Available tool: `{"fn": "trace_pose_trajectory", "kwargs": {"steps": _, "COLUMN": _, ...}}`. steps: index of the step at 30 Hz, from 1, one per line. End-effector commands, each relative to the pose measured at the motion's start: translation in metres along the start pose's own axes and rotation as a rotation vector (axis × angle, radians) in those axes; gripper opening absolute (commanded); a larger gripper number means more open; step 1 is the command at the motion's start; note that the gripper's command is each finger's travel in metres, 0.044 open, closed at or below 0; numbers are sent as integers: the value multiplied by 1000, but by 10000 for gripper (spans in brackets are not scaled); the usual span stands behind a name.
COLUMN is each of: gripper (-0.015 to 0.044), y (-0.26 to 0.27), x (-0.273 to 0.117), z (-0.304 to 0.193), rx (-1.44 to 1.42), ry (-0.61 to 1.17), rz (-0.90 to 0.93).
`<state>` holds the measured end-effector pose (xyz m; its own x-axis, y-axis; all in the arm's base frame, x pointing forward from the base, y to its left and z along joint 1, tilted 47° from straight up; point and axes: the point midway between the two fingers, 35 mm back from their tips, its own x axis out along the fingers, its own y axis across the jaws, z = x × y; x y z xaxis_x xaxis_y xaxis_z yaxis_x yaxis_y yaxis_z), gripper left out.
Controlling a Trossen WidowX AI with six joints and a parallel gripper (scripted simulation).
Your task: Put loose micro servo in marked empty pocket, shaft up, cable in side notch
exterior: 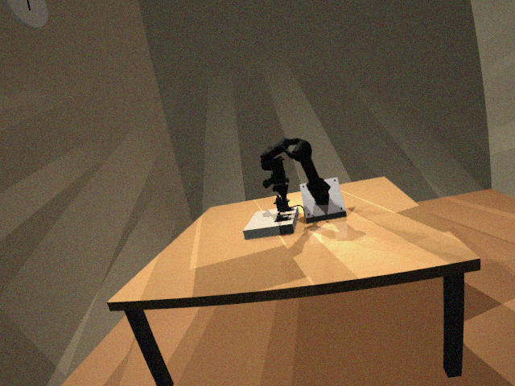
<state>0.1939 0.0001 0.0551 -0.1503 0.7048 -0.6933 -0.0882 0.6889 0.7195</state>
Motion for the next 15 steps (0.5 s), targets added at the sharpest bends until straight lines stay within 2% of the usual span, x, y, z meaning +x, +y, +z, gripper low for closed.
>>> {"fn": "trace_pose_trajectory", "kwargs": {"steps": 1, "gripper": 0, "y": 0, "x": 1, "z": -1, "rx": 17, "ry": 2, "rz": -2}}
{"fn": "trace_pose_trajectory", "kwargs": {"steps": 15, "gripper": 0, "y": -1, "x": 20, "z": -1, "rx": 16, "ry": 1, "rz": -1}}
